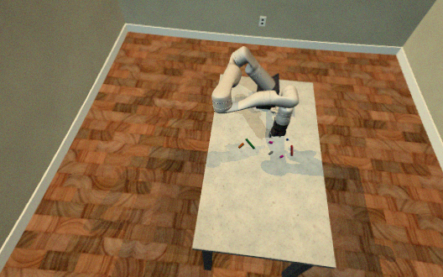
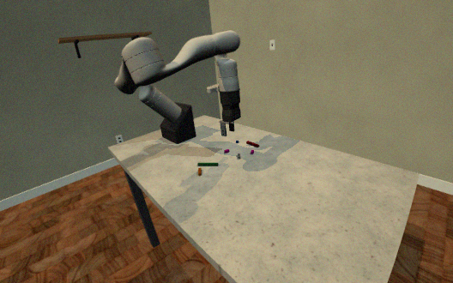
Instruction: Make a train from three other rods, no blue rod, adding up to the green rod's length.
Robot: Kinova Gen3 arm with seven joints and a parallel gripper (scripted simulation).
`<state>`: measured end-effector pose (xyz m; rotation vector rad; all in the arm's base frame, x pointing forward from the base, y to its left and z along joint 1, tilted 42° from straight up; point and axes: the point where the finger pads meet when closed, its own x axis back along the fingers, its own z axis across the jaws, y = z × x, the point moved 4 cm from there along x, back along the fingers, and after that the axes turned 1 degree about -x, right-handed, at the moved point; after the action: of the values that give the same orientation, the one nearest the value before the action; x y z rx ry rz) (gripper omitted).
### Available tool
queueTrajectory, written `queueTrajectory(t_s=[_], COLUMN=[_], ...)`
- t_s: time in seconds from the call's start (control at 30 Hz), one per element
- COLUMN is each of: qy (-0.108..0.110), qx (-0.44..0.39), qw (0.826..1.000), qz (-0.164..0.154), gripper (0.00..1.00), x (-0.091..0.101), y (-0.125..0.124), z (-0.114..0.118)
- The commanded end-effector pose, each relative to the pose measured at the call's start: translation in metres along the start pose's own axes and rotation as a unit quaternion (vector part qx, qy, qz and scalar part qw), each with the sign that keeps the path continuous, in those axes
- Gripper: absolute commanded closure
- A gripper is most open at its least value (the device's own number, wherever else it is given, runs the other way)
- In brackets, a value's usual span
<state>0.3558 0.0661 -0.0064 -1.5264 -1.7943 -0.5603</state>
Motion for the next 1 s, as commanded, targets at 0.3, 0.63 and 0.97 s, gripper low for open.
queueTrajectory(t_s=[0.3, 0.63, 0.97], qy=[0.002, 0.003, 0.002], qx=[0.128, 0.290, 0.420], qw=[0.992, 0.957, 0.907], qz=[0.000, -0.001, -0.002], gripper=[0.00, 0.00, 0.00], x=[-0.002, -0.004, -0.007], y=[0.009, 0.023, 0.036], z=[0.005, 0.009, 0.013])
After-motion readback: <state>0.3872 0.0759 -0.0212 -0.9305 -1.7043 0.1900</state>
